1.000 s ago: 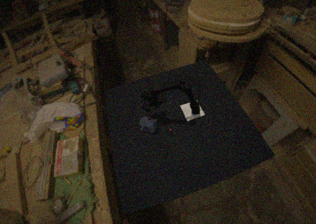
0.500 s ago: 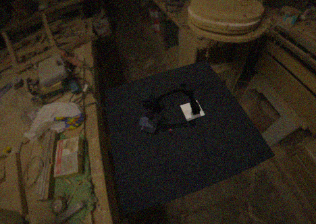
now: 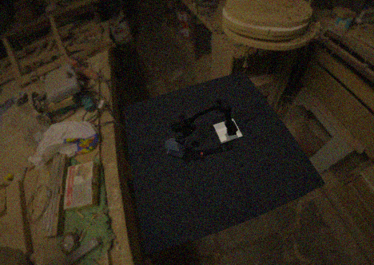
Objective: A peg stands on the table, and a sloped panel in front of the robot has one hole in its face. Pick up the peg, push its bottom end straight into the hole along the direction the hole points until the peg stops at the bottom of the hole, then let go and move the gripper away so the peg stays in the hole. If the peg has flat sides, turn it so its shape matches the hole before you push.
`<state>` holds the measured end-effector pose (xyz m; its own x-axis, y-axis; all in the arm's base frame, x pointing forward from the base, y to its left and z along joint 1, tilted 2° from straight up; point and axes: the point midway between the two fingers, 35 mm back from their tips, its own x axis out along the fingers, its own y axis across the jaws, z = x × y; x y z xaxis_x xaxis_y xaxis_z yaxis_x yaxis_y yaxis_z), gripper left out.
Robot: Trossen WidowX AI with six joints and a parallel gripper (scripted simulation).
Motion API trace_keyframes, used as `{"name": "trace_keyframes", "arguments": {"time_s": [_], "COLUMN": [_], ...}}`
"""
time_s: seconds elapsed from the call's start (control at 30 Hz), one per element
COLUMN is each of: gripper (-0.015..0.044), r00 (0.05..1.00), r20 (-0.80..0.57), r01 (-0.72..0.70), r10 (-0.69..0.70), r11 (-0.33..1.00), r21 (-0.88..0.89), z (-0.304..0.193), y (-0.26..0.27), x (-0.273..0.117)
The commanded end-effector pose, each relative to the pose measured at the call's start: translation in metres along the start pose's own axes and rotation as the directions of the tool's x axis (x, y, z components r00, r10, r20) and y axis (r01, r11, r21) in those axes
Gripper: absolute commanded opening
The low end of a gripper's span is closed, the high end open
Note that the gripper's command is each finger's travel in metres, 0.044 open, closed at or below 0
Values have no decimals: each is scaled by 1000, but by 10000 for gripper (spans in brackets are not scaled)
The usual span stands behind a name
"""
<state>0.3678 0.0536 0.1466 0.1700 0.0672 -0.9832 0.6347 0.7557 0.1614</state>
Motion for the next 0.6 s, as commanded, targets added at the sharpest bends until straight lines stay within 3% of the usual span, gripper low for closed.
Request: {"name": "trace_keyframes", "arguments": {"time_s": [0.0, 0.57], "gripper": [440, 440], "r00": [995, 990], "r20": [-100, -111], "r01": [-11, 47], "r10": [-2, -88], "r11": [993, 941], "r21": [-120, -334], "z": [-46, -113], "y": [21, 32], "x": [8, 3]}}
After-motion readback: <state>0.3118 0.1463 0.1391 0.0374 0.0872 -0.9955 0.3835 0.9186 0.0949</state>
